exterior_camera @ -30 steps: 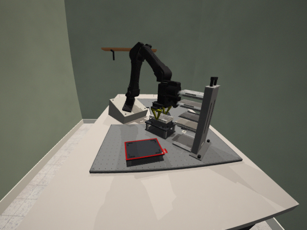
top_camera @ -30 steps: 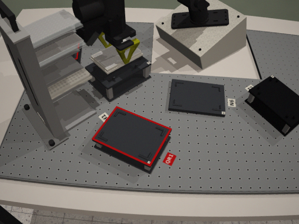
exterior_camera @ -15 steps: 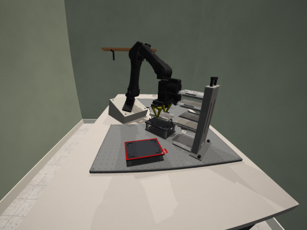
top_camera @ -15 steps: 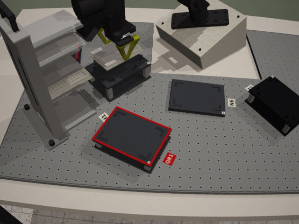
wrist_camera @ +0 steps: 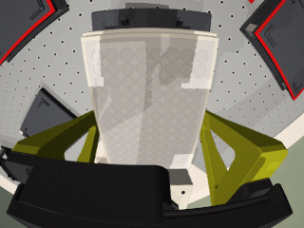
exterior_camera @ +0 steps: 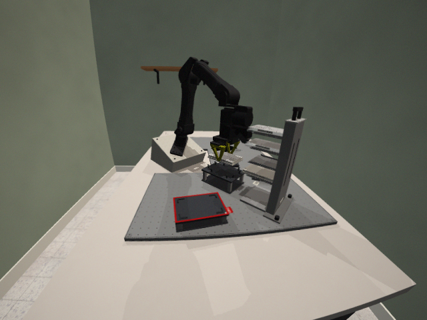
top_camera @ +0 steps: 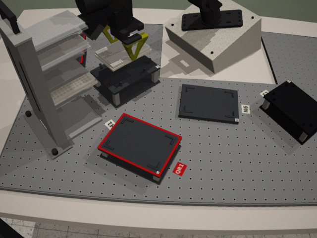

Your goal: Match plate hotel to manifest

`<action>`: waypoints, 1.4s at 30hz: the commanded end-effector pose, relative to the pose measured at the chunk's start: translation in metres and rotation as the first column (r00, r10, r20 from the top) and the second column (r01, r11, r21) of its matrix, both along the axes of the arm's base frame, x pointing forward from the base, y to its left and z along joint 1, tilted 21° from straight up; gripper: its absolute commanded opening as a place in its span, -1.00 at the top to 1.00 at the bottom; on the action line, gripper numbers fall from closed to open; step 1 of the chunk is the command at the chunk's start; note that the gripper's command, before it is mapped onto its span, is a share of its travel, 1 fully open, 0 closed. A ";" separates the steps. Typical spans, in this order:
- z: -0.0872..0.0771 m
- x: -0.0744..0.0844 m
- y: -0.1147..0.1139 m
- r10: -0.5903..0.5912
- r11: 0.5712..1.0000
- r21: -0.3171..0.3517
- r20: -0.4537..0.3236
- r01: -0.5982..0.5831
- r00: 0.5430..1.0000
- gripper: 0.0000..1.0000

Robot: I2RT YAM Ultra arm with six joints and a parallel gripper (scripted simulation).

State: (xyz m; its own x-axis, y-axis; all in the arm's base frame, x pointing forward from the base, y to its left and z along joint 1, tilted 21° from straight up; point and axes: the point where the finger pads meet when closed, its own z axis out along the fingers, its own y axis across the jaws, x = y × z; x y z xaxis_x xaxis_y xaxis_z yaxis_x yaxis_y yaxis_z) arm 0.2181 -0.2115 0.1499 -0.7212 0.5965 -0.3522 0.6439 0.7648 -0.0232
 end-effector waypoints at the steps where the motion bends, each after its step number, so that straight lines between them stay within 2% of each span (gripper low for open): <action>1: 0.021 0.000 0.000 -0.005 0.999 -0.032 0.030 0.006 1.000 -0.70; 9: 0.026 -0.001 0.002 -0.003 0.999 -0.031 0.030 0.004 1.000 -0.70; 42: 0.097 -0.024 0.023 -0.005 0.999 -0.031 0.030 0.006 1.000 -0.70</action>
